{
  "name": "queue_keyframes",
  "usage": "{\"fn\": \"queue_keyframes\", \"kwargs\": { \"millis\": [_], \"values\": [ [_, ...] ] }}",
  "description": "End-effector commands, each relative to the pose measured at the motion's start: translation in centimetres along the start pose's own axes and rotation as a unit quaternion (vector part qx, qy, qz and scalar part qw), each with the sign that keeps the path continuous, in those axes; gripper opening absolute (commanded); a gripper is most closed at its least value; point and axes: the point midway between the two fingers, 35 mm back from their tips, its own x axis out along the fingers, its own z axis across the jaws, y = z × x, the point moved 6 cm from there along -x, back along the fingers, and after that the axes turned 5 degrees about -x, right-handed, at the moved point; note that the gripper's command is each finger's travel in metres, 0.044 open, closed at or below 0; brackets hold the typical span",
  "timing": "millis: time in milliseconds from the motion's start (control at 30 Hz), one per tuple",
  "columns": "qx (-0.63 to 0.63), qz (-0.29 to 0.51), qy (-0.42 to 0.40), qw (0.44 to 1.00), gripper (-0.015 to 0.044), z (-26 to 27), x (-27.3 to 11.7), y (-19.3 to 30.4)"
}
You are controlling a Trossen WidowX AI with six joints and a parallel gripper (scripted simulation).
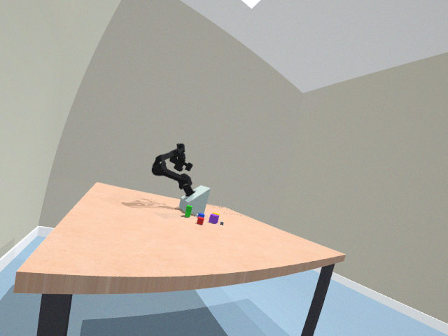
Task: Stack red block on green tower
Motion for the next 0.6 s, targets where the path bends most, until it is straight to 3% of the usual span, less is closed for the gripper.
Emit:
{"fn": "queue_keyframes", "kwargs": {
  "millis": [0,300,567],
  "values": [
    [0.118,0.038,-0.059,0.991,0.044,1.8,-0.6,2.0],
    [0.356,0.141,-0.157,0.91,0.044,6.5,-2.9,5.5],
    [0.54,0.25,-0.213,0.775,0.044,11.0,-6.3,7.5]
  ]
}}
